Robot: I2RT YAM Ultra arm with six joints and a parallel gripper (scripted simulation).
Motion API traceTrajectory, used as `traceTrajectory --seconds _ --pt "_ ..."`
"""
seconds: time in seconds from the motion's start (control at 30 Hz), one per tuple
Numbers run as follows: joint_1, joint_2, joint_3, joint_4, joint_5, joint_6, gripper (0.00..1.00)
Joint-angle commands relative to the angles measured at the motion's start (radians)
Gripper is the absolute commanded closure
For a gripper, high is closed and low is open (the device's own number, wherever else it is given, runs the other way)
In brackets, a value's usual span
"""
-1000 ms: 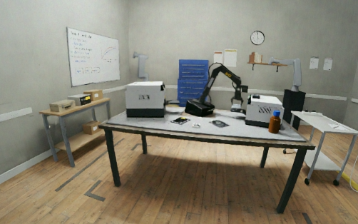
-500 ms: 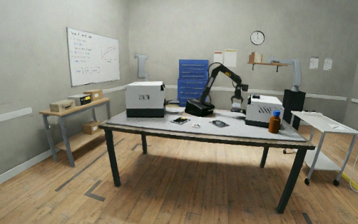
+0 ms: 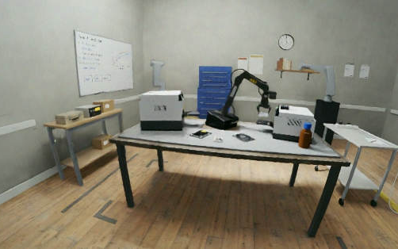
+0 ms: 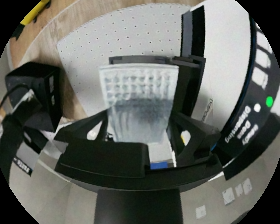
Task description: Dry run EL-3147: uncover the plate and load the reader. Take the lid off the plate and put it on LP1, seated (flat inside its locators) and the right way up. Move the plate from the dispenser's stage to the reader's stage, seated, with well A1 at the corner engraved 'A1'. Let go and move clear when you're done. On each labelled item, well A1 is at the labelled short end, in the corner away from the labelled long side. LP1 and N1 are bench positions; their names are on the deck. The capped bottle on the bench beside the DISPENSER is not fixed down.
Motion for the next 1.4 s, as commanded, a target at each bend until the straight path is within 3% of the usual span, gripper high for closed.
traceTrajectory --seconds 0.0,0.83,1.27,1.3,1.37 --pt "0.016 -0.039 0.038 -0.039 0.001 0.007 0.14" --pt "0.025 -0.064 0.127 -0.146 0.005 0.018 0.14" --pt "0.03 -0.038 0.14 -0.148 0.006 0.019 0.14" --pt "0.016 -0.063 0.132 -0.159 -0.012 -0.008 0.14" --pt "-0.013 -0.032 0.117 -0.143 0.003 0.027 0.14"
